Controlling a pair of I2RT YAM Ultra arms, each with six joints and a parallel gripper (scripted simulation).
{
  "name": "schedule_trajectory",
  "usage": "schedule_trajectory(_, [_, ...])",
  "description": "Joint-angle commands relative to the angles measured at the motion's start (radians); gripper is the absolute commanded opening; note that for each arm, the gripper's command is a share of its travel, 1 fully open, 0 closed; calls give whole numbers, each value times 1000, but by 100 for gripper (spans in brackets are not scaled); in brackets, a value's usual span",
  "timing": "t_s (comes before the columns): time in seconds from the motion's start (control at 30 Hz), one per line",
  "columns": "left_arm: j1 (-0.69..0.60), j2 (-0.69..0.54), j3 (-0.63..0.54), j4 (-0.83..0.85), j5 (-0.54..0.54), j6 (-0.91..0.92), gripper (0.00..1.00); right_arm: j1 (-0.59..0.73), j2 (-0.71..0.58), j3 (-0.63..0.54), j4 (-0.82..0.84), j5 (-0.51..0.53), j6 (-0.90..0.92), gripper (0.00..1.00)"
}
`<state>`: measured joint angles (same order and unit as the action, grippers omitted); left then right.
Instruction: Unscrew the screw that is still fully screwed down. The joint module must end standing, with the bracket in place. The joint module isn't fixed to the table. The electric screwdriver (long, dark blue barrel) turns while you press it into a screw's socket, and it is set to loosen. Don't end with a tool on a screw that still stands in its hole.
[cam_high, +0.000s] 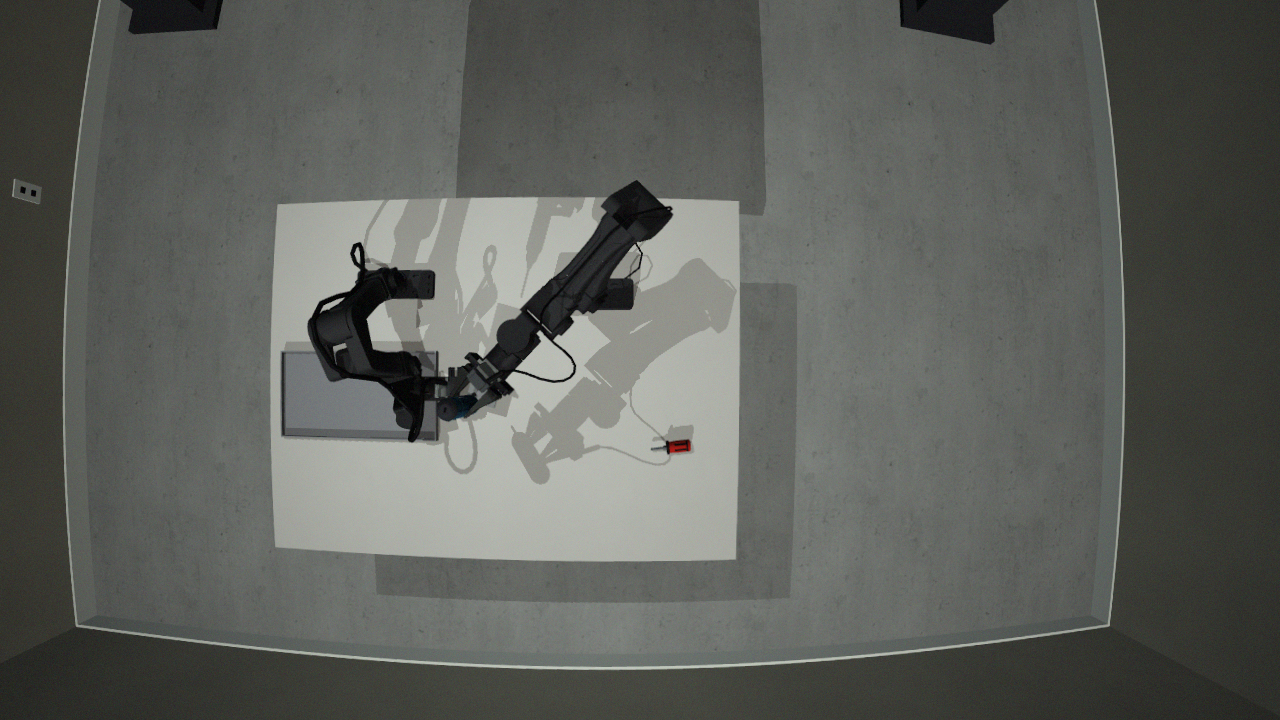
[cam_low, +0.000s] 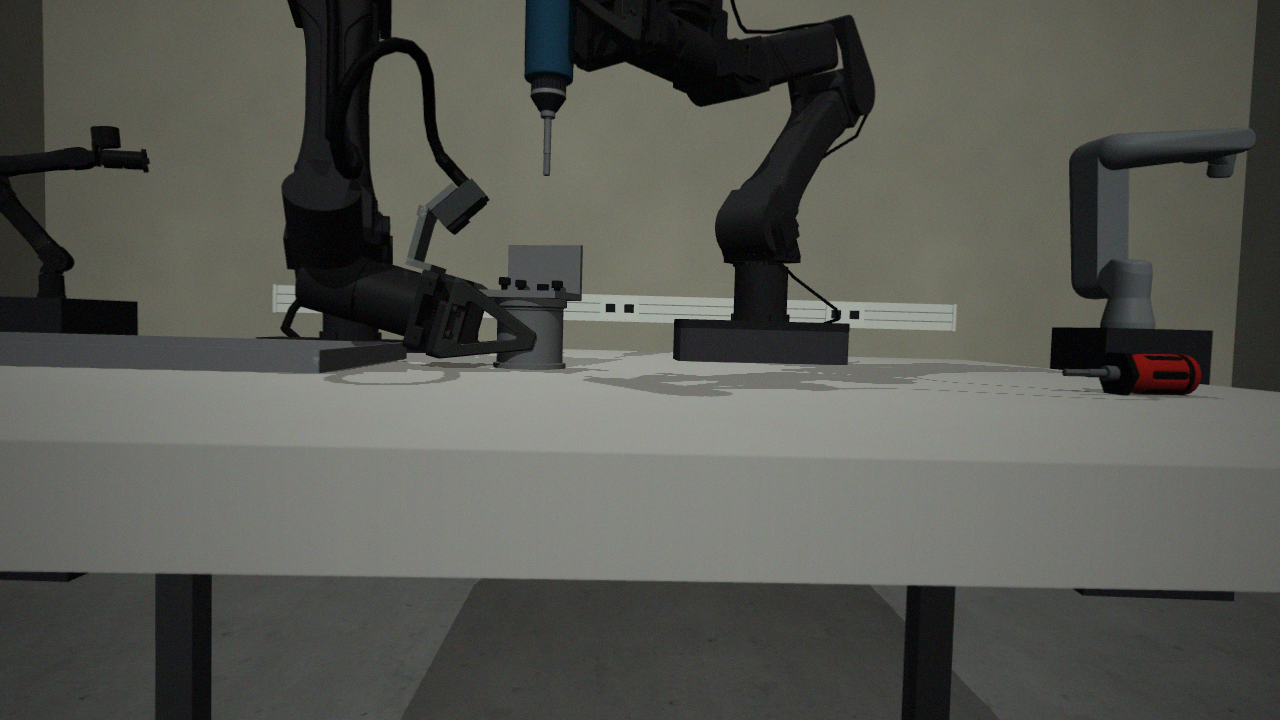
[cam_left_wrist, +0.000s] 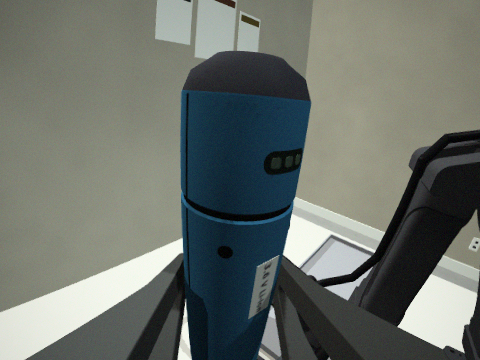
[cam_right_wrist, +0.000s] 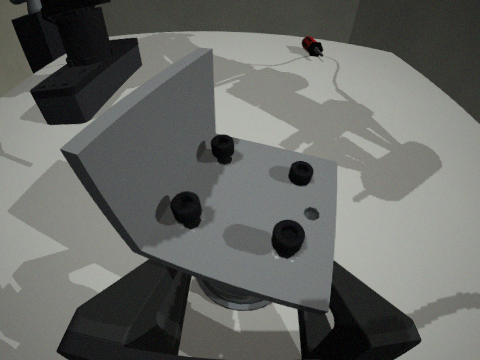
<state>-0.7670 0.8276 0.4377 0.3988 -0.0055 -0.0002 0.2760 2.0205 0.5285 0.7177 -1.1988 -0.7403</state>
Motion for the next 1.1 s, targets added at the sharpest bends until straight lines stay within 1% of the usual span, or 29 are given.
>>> schedule_trajectory(0.0, [-15, -9, 9, 81, -8, -7, 42, 3, -5, 1, 1, -6, -1, 59])
schedule_trajectory(0.07, [-15, -9, 9, 81, -8, -7, 42, 3, -5, 1, 1, -6, -1, 59])
schedule_trajectory(0.1, [-16, 3, -18, 86, -10, -8, 42, 3, -5, 1, 1, -6, -1, 59])
schedule_trajectory(0.17, [-16, 16, -27, 97, -10, -11, 42, 3, -5, 1, 1, -6, -1, 59])
schedule_trajectory(0.2, [-16, 15, -17, 103, -10, -12, 42, 3, -5, 1, 1, -6, -1, 59])
schedule_trajectory(0.27, [-15, -20, -16, 116, -9, -14, 42, 3, -5, 1, 1, -6, -1, 59])
schedule_trajectory(0.4, [-16, 22, -53, 136, -11, -13, 42, 3, -5, 1, 1, -6, -1, 59])
schedule_trajectory(0.47, [-16, 24, -51, 148, -11, -13, 42, 3, -5, 1, 1, -6, -1, 59])
schedule_trajectory(0.53, [-15, -15, -35, 151, -9, -13, 42, 3, -5, 1, 1, -6, -1, 59])
schedule_trajectory(0.63, [-15, -15, -35, 151, -10, -13, 42, 3, -5, 1, 1, -6, -1, 59])
schedule_trajectory(0.77, [-17, 33, -75, 168, -12, -17, 42, 3, -5, 1, 1, -6, -1, 59])
schedule_trajectory(0.83, [-17, 30, -62, 177, -12, -18, 42, 3, -5, 1, 1, -6, -1, 59])
schedule_trajectory(0.9, [-16, 13, -73, 186, -12, -16, 42, 3, -5, 1, 1, -6, -1, 59])
schedule_trajectory(1.03, [-17, 41, -87, 199, -12, -16, 42, 3, -5, 1, 1, -6, -1, 59])
schedule_trajectory(1.07, [-16, 26, -75, 201, -12, -16, 42, 3, -5, 1, 1, -6, -1, 59])
